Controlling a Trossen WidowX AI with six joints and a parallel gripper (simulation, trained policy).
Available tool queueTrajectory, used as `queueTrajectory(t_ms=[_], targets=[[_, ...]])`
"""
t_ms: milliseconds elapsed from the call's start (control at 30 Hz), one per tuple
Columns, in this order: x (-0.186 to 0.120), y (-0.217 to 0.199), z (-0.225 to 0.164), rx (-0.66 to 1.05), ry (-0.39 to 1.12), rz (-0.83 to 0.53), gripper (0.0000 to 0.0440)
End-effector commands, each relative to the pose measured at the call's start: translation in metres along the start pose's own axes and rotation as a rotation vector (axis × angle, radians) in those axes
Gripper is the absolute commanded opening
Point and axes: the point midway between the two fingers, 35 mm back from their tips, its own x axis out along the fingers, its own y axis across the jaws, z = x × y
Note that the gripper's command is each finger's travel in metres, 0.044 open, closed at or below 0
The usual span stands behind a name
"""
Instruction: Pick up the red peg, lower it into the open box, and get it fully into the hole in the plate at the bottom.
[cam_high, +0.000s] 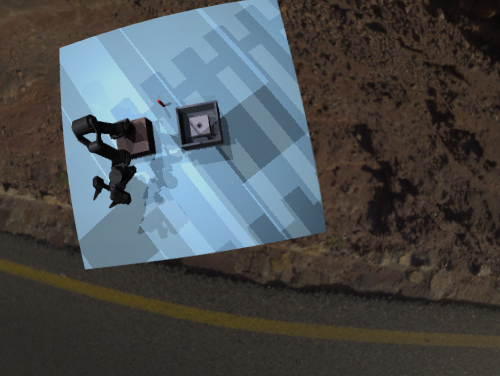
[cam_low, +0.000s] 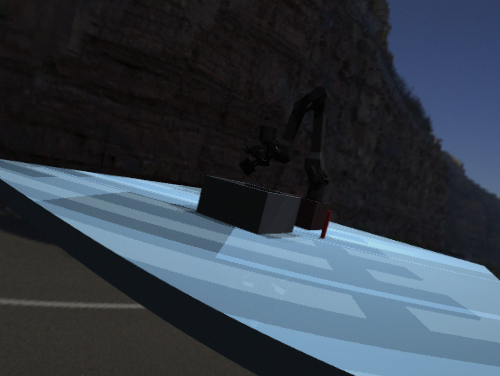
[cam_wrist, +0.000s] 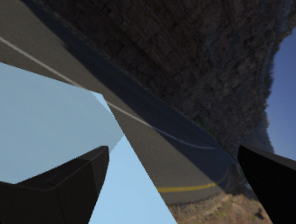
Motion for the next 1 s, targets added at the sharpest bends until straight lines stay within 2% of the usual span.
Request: queueTrajectory(t_ms=[0,67,233,433,667,967], targets=[[-0.001,0.002,0.003,-0.003,-0.01,0.007,0.0417],[-0.005,0.008,0.011,-0.01,-0.036,0.03,0.044],[-0.027,0.038,0.041,-0.018,-0.129,0.142,0.044],[-0.07,0.078,0.084,0.026,-0.243,0.31,0.044],[-0.136,0.116,0.128,0.076,-0.353,0.519,0.044],[-0.238,0.142,0.167,0.108,-0.458,0.791,0.044]])
